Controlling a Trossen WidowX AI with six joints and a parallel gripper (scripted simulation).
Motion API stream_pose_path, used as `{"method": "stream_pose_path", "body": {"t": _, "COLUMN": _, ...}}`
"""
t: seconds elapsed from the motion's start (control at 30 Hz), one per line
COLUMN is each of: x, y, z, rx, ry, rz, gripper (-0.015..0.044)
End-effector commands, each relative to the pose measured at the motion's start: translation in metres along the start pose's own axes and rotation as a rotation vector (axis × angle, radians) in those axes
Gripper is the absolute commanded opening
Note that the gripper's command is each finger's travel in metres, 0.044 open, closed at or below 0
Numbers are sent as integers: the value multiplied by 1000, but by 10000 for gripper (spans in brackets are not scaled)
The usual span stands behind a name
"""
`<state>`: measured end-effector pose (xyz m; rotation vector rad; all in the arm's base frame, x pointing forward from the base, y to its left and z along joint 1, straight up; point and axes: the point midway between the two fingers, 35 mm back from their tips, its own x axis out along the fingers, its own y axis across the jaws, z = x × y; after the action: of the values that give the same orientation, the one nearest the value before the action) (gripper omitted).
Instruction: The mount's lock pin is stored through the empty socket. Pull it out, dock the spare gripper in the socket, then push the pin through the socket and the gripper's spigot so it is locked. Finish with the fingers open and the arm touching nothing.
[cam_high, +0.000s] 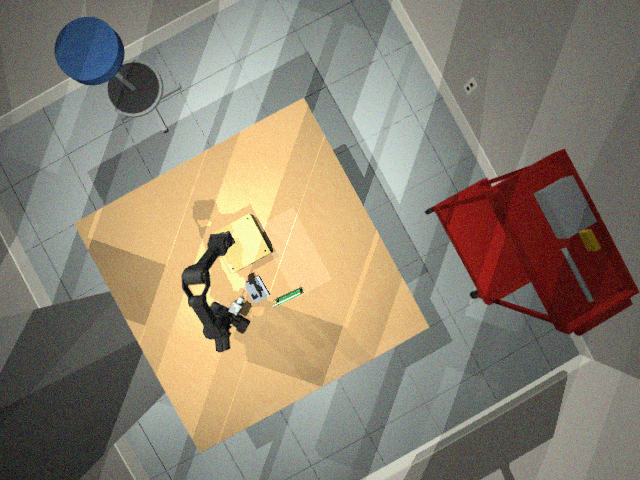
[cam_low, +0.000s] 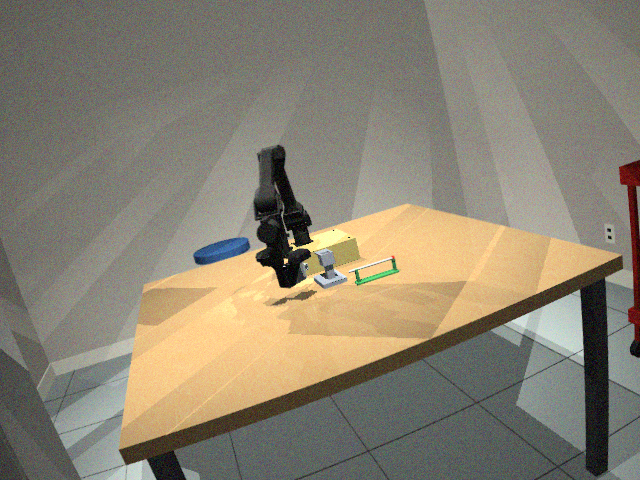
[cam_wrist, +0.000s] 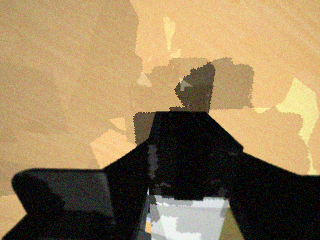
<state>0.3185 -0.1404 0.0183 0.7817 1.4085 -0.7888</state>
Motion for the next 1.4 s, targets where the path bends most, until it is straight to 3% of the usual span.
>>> {"method": "stream_pose_path", "body": {"t": 0.0, "x": -4, "y": -4, "z": 0, "rx": 100, "ry": -10, "rz": 6, "gripper": 0}}
{"method": "stream_pose_path", "body": {"t": 1.37, "x": -4, "y": -52, "z": -18, "rx": 1211, "ry": -8, "rz": 7, "gripper": 0}}
